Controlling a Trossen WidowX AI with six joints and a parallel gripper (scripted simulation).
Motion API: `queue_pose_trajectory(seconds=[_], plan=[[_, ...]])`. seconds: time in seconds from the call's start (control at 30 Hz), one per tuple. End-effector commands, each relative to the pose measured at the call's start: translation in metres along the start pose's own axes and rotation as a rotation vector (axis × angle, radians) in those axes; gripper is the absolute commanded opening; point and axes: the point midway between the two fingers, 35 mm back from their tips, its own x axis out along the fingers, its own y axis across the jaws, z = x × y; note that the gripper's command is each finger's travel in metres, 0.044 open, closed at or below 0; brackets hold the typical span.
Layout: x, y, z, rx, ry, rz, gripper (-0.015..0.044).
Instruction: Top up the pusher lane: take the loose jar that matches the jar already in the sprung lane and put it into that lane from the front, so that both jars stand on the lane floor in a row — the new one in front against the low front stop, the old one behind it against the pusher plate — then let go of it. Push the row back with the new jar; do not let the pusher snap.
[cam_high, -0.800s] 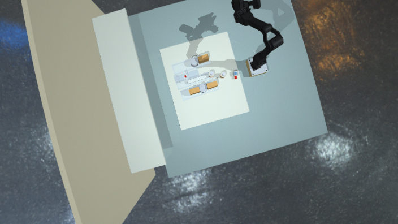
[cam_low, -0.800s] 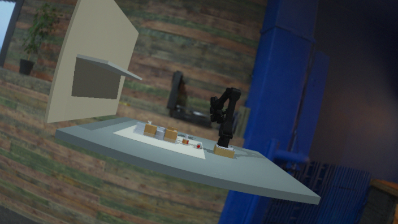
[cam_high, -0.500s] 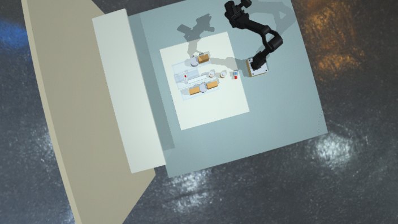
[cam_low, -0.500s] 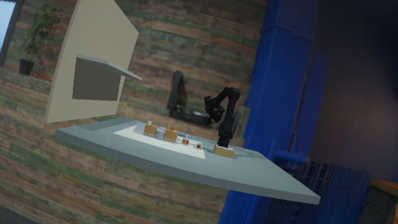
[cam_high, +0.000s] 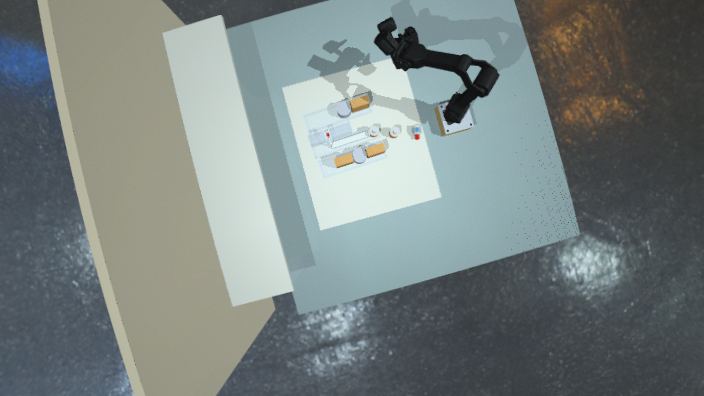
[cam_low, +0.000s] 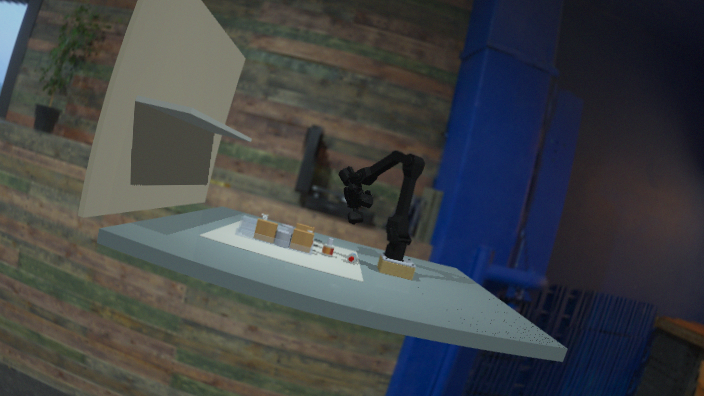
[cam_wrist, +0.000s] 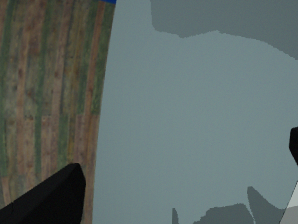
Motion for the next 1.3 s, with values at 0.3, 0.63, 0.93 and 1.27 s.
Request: queue_pose_trajectory(seconds=[0.3, 0.63, 0.93, 1.27], plan=[[-0.100, -0.085, -0.103, -1.310, 0.524, -0.015, 0.0440], [-0.169, -0.153, -0.119, -2.058, 0.874, 0.136, 0.0440], [-0.229, -0.210, -0.107, -2.608, 1.197, 0.365, 0.0440], [-0.232, -0.213, -0.106, -2.621, 1.207, 0.372, 0.0440]])
